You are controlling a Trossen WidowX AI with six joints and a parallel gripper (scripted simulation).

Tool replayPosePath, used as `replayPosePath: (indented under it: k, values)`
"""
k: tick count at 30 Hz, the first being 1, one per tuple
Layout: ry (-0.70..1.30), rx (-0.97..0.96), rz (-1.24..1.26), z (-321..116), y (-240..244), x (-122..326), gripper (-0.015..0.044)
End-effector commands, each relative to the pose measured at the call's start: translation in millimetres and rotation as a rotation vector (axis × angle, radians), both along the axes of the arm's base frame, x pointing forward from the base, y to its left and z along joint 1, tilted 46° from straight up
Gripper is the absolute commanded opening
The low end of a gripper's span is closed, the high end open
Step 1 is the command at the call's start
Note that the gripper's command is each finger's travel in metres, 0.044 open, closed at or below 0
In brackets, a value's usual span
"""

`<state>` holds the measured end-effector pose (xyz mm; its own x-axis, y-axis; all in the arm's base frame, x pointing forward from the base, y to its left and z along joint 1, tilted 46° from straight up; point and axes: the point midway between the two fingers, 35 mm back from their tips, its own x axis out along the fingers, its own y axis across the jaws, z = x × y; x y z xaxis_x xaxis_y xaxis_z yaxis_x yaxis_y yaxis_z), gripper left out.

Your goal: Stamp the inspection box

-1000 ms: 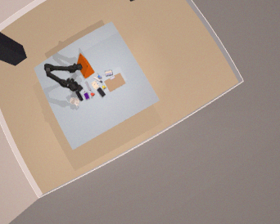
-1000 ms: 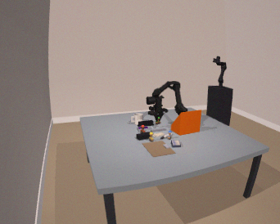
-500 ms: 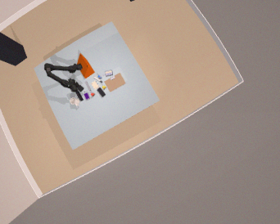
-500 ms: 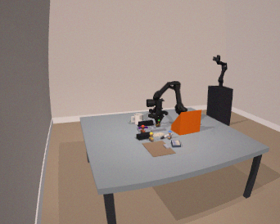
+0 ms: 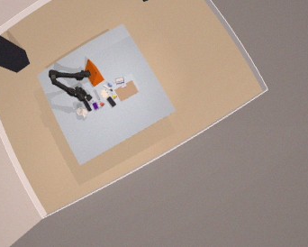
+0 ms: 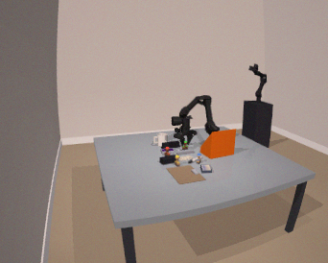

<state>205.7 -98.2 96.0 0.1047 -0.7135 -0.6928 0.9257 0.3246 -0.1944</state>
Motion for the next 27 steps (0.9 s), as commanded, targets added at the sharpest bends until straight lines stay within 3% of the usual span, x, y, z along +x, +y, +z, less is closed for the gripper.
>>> replayPosePath:
  k: [1,9,27]
  values:
    - [0.004,0.011,0.013,10.1,13.9,2.7,0.0264]
    - [0.051,-0.005,0.068,77.8,80.7,-12.2,0.0264]
    - [0.052,-0.007,0.069,79.6,81.9,-12.9,0.0264]
